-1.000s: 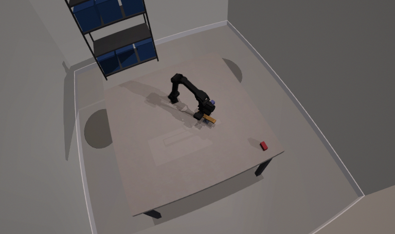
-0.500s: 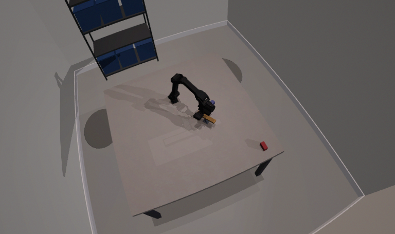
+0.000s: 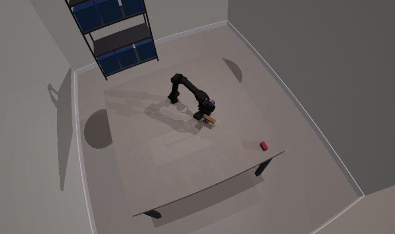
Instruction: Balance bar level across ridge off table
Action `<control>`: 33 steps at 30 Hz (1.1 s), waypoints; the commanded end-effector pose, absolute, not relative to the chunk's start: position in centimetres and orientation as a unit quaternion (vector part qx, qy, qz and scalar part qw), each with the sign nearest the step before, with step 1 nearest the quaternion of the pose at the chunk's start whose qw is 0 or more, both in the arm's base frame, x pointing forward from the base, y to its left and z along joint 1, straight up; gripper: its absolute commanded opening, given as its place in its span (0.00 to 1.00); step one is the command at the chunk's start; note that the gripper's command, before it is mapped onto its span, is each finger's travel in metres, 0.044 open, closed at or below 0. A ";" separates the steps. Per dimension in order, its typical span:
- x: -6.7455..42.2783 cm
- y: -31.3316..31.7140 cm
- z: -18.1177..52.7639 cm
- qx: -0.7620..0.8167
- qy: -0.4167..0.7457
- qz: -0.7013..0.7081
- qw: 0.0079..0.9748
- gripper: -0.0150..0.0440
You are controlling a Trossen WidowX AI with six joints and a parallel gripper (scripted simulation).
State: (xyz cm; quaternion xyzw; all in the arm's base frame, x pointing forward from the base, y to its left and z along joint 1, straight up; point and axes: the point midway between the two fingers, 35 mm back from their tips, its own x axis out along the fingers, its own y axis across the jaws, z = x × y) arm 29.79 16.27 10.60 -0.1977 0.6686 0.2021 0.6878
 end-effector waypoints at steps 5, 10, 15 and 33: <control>29.8 16.3 10.6 -0.198 0.669 0.202 0.688 0.57; 29.8 16.3 10.6 -0.198 0.669 0.202 0.688 0.57; 29.8 16.3 10.6 -0.198 0.669 0.202 0.688 0.79; 29.6 16.2 20.4 -0.198 0.669 0.202 0.688 1.00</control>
